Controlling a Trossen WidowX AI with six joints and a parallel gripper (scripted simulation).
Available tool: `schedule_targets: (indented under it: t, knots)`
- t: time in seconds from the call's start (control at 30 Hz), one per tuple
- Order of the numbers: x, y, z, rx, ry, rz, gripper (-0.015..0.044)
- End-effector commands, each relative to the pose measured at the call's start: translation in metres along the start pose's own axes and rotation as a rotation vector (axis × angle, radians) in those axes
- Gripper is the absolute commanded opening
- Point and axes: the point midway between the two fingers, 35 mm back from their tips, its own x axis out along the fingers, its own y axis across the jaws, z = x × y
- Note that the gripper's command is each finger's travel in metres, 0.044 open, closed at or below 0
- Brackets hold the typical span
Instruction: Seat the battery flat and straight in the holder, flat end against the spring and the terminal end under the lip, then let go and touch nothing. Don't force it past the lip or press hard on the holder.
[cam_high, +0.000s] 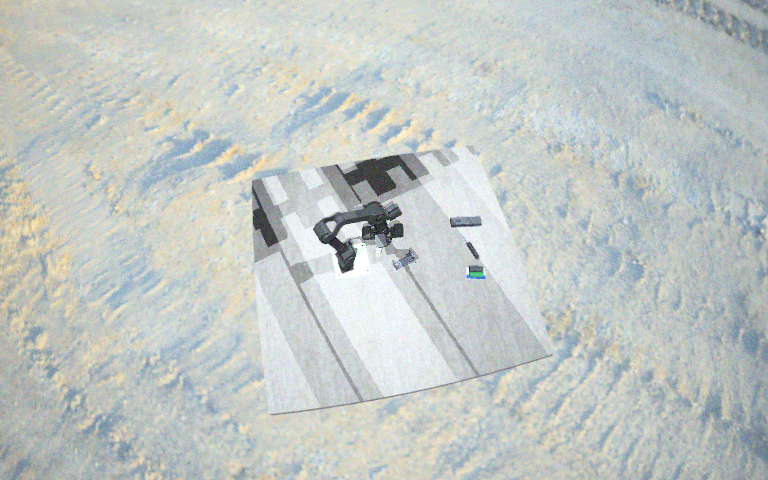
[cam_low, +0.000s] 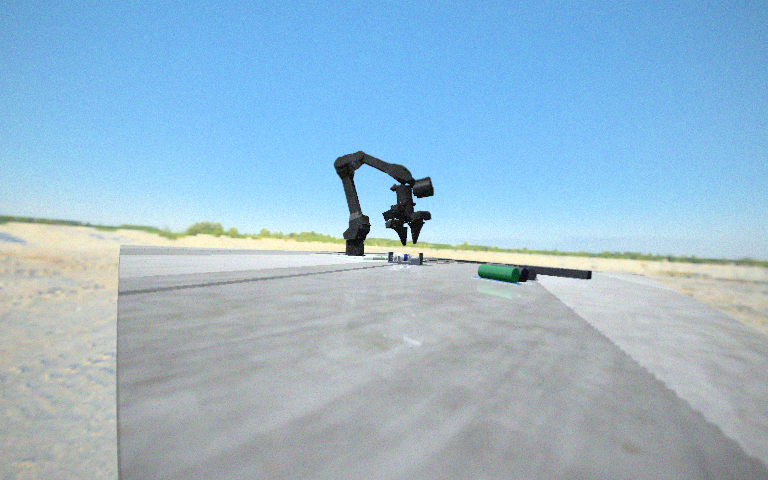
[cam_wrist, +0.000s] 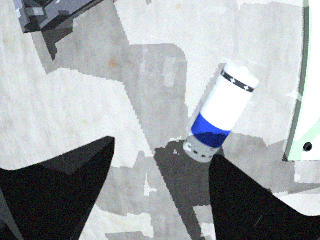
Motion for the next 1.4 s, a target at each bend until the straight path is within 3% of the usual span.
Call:
schedule_targets:
  t: [0.0,1.37]
  knots:
    - [0.002,-0.024,0.007,0.226,-0.095,-0.142,0.0248]
    - [0.051,-0.031,0.011,0.226,-0.095,-0.142,0.0248]
